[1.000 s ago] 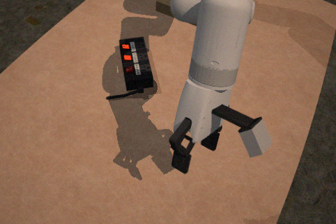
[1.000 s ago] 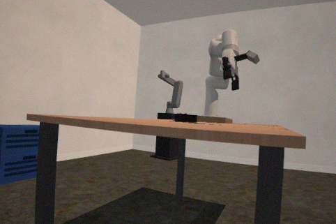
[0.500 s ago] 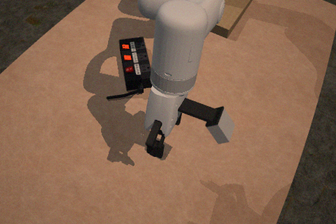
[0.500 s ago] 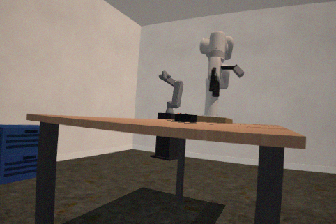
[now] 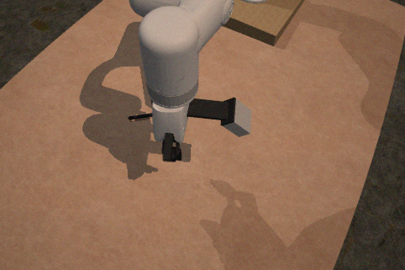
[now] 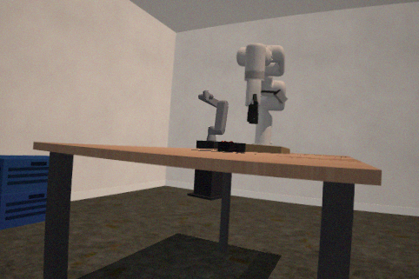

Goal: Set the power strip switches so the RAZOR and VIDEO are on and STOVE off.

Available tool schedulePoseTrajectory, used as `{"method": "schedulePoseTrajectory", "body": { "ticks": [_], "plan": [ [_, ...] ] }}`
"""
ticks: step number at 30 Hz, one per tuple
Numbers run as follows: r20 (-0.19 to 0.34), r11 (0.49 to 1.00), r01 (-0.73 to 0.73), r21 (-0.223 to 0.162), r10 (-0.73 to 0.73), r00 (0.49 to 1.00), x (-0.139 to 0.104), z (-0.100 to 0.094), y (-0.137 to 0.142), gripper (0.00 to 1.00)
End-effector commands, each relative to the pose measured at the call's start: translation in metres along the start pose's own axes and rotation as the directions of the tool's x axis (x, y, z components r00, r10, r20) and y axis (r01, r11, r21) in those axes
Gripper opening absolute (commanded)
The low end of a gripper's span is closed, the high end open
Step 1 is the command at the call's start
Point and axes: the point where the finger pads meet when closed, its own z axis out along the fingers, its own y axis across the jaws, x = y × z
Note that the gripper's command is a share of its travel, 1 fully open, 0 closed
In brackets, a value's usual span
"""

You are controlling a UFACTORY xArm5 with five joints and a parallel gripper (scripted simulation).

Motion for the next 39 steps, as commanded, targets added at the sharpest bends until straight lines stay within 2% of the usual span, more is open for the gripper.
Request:
{"method": "schedulePoseTrajectory", "body": {
  "ticks": [1, 2, 6, 7, 8, 9, 11, 12, 14, 15, 16, 17, 19, 20, 23, 25, 26, 27, 28, 29, 30, 32, 33, 36, 39],
  "plan": [
    [-0.043, 0.989, 0.101, 0.106, -0.097, 0.994, -0.013, 0.003, -0.022, 1.00],
    [-0.076, 0.975, 0.162, 0.153, -0.151, 0.986, -0.020, 0.005, -0.037, 1.00],
    [-0.076, 0.975, 0.162, 0.153, -0.151, 0.986, -0.020, 0.005, -0.037, 1.00],
    [-0.115, 0.956, 0.220, 0.193, -0.201, 0.973, -0.026, 0.006, -0.051, 1.00],
    [-0.115, 0.956, 0.220, 0.193, -0.201, 0.973, -0.026, 0.006, -0.051, 1.00],
    [-0.157, 0.934, 0.277, 0.227, -0.245, 0.957, -0.032, 0.007, -0.065, 1.00],
    [-0.157, 0.934, 0.277, 0.227, -0.245, 0.957, -0.032, 0.007, -0.065, 1.00],
    [-0.202, 0.909, 0.331, 0.253, -0.285, 0.937, -0.037, 0.006, -0.079, 1.00],
    [-0.202, 0.909, 0.331, 0.253, -0.285, 0.937, -0.037, 0.006, -0.079, 1.00],
    [-0.248, 0.883, 0.382, 0.273, -0.319, 0.915, -0.041, 0.006, -0.091, 1.00],
    [-0.248, 0.883, 0.382, 0.273, -0.319, 0.915, -0.041, 0.006, -0.091, 1.00],
    [-0.294, 0.856, 0.429, 0.287, -0.348, 0.890, -0.045, 0.004, -0.104, 1.00],
    [-0.294, 0.856, 0.429, 0.287, -0.348, 0.890, -0.045, 0.004, -0.104, 1.00],
    [-0.338, 0.830, 0.473, 0.296, -0.372, 0.864, -0.048, 0.003, -0.115, 1.00],
    [-0.338, 0.830, 0.473, 0.296, -0.372, 0.864, -0.048, 0.003, -0.115, 1.00],
    [-0.420, 0.781, 0.549, 0.299, -0.409, 0.810, -0.053, -0.001, -0.135, 1.00],
    [-0.420, 0.781, 0.549, 0.299, -0.409, 0.810, -0.053, -0.001, -0.135, 1.00],
    [-0.456, 0.759, 0.581, 0.295, -0.422, 0.783, -0.055, -0.003, -0.144, 1.00],
    [-0.456, 0.759, 0.581, 0.295, -0.422, 0.783, -0.055, -0.003, -0.144, 1.00],
    [-0.489, 0.739, 0.609, 0.290, -0.432, 0.757, -0.057, -0.005, -0.152, 1.00],
    [-0.489, 0.739, 0.609, 0.290, -0.432, 0.757, -0.057, -0.005, -0.152, 1.00],
    [-0.544, 0.705, 0.654, 0.275, -0.447, 0.710, -0.060, -0.009, -0.165, 1.00],
    [-0.544, 0.705, 0.654, 0.275, -0.447, 0.710, -0.060, -0.009, -0.165, 1.00],
    [-0.599, 0.671, 0.698, 0.252, -0.458, 0.657, -0.063, -0.014, -0.179, 1.00],
    [-0.620, 0.657, 0.714, 0.242, -0.461, 0.634, -0.064, -0.016, -0.184, 1.00]
  ]
}}
